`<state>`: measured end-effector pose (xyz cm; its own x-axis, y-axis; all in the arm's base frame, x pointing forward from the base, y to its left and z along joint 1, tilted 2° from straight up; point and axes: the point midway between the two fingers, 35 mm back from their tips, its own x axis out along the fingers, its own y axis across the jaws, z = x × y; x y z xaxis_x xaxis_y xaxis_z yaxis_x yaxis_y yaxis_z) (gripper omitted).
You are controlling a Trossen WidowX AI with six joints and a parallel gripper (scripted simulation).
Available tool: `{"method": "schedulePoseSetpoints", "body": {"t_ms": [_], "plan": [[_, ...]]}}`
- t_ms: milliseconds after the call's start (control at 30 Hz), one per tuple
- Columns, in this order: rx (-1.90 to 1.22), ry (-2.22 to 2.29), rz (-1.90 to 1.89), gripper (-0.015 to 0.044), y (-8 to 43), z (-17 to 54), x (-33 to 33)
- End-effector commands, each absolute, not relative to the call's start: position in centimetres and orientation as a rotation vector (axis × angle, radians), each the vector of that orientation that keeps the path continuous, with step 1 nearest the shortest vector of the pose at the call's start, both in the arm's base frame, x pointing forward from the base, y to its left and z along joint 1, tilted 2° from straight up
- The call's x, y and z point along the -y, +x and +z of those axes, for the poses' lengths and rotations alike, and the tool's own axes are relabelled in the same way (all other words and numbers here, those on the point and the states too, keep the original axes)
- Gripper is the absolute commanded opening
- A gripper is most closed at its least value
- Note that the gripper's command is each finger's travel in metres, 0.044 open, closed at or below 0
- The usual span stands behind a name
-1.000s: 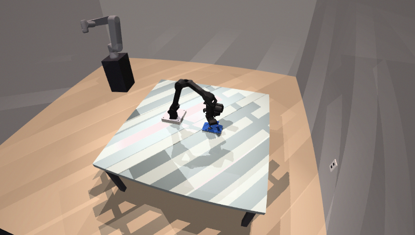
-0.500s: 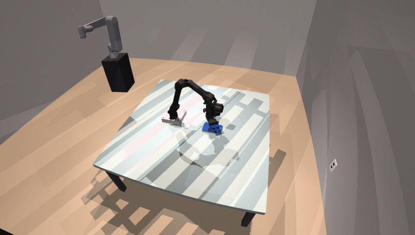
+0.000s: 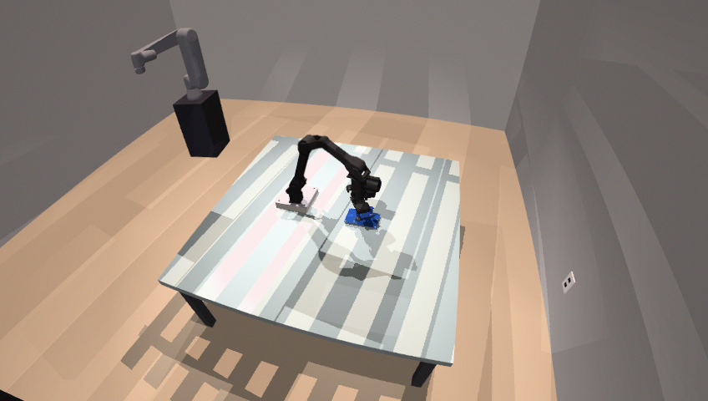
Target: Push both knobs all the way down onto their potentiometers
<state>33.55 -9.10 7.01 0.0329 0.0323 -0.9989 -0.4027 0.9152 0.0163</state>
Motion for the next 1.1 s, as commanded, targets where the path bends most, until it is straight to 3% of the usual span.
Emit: {"method": "schedulePoseSetpoints", "body": {"t_ms": [0,1067], "plan": [[-1.514,-0.303,0.344,0.0,33.69,6.07,9.14],[-1.514,-0.303,0.344,0.0,33.7,5.62,9.13]]}}
